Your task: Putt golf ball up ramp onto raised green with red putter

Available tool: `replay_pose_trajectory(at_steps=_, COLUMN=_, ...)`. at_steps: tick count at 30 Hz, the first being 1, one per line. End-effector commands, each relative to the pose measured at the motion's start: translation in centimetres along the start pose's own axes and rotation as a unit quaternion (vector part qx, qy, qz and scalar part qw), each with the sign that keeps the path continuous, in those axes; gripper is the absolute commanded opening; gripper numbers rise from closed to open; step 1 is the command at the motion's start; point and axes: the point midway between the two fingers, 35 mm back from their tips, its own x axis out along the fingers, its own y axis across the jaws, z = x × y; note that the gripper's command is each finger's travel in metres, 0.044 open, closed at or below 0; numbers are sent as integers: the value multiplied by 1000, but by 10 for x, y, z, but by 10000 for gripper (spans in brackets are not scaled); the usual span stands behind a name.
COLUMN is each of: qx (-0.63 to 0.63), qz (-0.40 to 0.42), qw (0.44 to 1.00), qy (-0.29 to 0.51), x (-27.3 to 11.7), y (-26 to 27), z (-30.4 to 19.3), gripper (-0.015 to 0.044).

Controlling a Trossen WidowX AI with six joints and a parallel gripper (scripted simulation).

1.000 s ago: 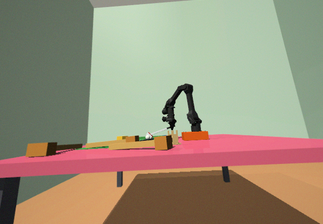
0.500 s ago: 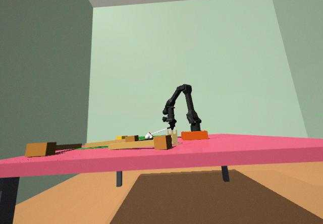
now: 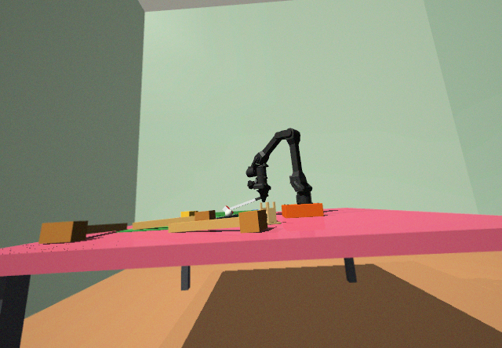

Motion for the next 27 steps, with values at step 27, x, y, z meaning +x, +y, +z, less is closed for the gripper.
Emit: replay_pose_trajectory(at_steps=27, qx=-7, qz=5, qw=1000, qy=1, x=-50, y=64, z=-9, gripper=0)
